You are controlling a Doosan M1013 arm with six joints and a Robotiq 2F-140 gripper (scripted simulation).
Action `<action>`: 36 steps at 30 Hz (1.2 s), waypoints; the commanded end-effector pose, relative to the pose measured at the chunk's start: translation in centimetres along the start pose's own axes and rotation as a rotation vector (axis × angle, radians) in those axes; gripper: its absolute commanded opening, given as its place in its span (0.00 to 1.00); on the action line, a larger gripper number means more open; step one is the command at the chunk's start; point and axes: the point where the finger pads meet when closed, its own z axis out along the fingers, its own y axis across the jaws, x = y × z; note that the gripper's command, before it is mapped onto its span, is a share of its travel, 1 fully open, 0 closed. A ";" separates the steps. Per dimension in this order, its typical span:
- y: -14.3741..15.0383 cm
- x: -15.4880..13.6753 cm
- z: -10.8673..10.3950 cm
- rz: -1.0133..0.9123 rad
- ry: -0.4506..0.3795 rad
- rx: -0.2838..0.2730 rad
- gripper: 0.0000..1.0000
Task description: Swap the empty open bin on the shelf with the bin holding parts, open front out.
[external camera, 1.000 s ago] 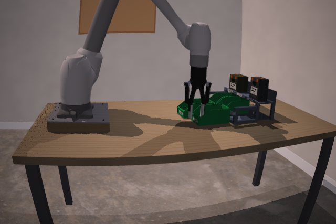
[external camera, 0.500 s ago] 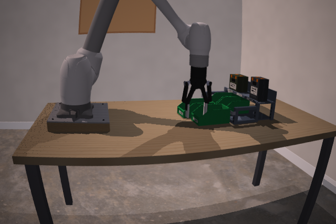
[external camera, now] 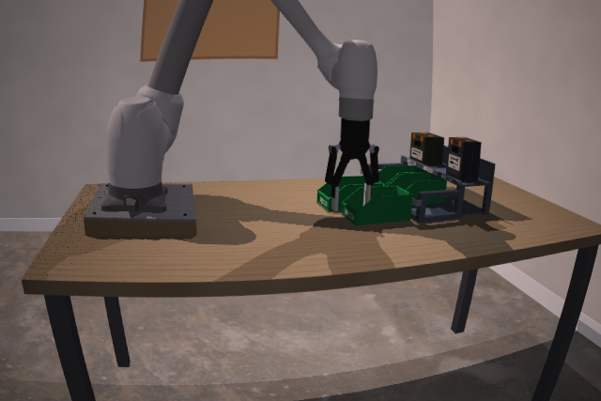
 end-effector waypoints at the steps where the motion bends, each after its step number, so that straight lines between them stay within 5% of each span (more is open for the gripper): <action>1: 0.0 0.0 0.0 0.000 0.000 0.000 0.62; 23: 0.0 0.0 -0.4 0.000 0.000 0.000 0.62; 36: 0.0 0.0 -2.6 0.000 0.000 0.000 0.62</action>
